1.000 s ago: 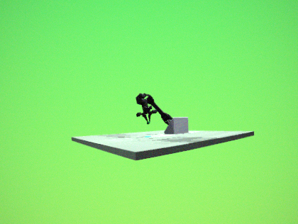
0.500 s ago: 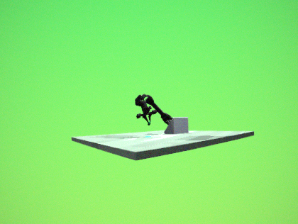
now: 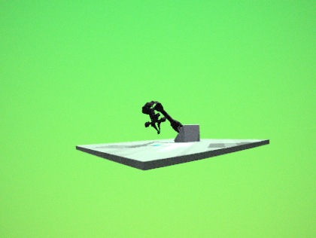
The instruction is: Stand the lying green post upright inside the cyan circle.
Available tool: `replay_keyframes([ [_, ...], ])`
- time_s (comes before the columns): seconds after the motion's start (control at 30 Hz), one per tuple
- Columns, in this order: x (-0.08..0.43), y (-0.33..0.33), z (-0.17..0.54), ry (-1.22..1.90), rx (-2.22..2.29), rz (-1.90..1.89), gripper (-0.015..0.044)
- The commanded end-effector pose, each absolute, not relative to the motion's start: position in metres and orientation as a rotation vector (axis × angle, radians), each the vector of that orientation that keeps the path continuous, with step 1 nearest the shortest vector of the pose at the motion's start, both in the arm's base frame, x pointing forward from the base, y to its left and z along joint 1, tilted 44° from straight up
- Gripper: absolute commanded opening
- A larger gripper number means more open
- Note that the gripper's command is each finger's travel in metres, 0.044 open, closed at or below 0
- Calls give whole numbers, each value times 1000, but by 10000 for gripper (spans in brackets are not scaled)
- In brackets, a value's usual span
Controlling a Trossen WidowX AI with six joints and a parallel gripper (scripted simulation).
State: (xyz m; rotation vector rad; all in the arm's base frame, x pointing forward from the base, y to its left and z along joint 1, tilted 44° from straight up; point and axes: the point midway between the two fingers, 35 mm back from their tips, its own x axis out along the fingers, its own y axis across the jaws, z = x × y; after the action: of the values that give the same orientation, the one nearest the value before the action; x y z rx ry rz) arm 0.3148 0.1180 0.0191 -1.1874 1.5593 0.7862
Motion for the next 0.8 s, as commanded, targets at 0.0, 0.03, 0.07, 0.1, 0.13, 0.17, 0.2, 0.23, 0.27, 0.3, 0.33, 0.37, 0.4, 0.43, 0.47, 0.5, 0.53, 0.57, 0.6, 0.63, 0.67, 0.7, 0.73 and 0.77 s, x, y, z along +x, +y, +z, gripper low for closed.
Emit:
replay_keyframes([
  [0.0, 314, 116, 17, 1544, -1157, 818, 22],
  [0.03, 314, 116, 17, 1540, -1152, 823, 22],
  [0.07, 314, 116, 17, 1535, -1146, 828, 22],
  [0.1, 314, 116, 17, 1531, -1140, 833, 22],
  [0.13, 314, 116, 16, 1527, -1135, 838, 22],
  [0.17, 314, 116, 16, 1522, -1129, 843, 22],
  [0.2, 314, 116, 16, 1518, -1124, 848, 22],
  [0.23, 314, 115, 16, 1513, -1119, 853, 22],
  [0.27, 314, 115, 16, 1509, -1113, 858, 22],
  [0.3, 314, 115, 16, 1504, -1108, 863, 22],
  [0.33, 314, 115, 15, 1499, -1103, 868, 22],
  [0.37, 314, 115, 15, 1494, -1097, 872, 22],
  [0.4, 314, 115, 15, 1490, -1092, 877, 22],
  [0.43, 314, 115, 15, 1485, -1087, 882, 22],
  [0.47, 314, 115, 15, 1480, -1082, 887, 22],
  [0.5, 314, 115, 15, 1475, -1077, 891, 22],
  [0.53, 314, 115, 15, 1470, -1072, 896, 22],
  [0.57, 314, 115, 15, 1464, -1067, 901, 22],
  [0.6, 314, 115, 15, 1459, -1062, 905, 22],
  [0.63, 314, 115, 15, 1454, -1057, 910, 22],
  [0.67, 314, 114, 14, 1449, -1052, 914, 22],
  [0.7, 314, 114, 14, 1443, -1047, 919, 22],
  [0.73, 314, 114, 14, 1438, -1042, 923, 22],
  [0.77, 314, 114, 14, 1432, -1038, 928, 22],
])
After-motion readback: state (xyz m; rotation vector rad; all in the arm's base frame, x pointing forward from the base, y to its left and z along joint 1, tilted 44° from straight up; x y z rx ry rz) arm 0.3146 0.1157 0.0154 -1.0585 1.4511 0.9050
